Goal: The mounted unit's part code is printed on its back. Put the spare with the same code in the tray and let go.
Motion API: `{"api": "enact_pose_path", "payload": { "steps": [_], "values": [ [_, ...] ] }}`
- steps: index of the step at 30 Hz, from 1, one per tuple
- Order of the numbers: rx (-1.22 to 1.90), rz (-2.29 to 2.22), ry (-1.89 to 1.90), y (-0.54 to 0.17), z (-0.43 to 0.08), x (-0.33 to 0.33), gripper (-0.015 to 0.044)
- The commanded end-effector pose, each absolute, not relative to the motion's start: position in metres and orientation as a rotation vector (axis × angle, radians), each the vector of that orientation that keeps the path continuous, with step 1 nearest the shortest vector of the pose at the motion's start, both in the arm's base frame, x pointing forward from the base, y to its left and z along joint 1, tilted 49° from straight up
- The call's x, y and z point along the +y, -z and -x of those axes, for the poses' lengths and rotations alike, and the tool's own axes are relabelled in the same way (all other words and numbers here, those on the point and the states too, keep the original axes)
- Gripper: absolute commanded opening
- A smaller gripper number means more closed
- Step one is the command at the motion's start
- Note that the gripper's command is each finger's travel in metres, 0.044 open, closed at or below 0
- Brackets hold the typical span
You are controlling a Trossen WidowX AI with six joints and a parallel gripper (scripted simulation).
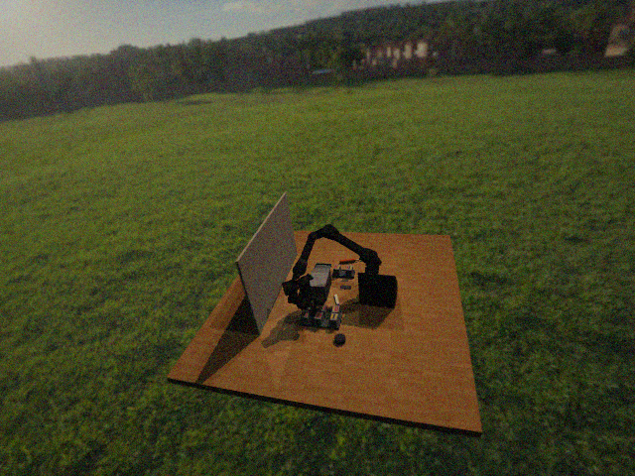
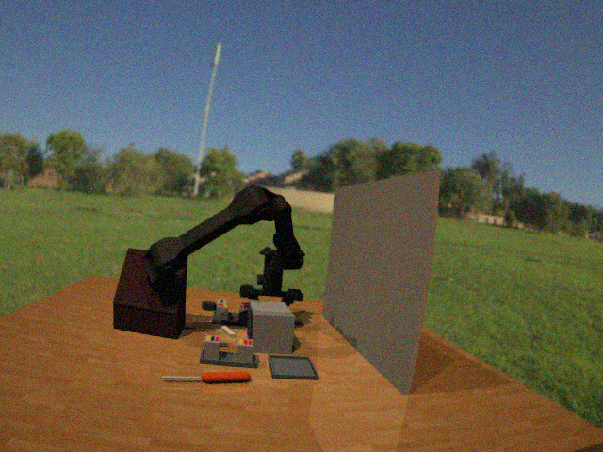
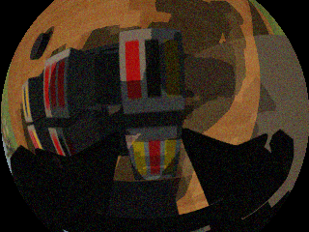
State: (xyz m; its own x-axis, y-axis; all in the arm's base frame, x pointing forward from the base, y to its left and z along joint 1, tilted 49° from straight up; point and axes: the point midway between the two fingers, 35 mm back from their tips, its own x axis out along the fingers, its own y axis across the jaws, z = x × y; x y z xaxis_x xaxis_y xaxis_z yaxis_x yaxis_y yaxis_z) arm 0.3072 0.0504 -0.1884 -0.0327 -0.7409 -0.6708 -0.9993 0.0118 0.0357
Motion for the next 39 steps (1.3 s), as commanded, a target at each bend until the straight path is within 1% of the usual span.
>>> {"api": "enact_pose_path", "payload": {
  "steps": [1,22,27,34,38,39],
  "values": [
    [1.826,1.784,-0.723,0.1882,-0.3077,0.0487,0.03],
    [1.826,1.784,-0.723,0.1882,-0.3077,0.0487,0.03],
    [1.825,1.778,-0.723,0.1884,-0.3072,0.0504,0.0169],
    [1.825,1.778,-0.723,0.1884,-0.3072,0.0504,0.0122],
    [1.825,1.778,-0.723,0.1884,-0.3072,0.0504,0.0017],
    [1.825,1.778,-0.723,0.1884,-0.3072,0.0504,0.0]
  ]
}}
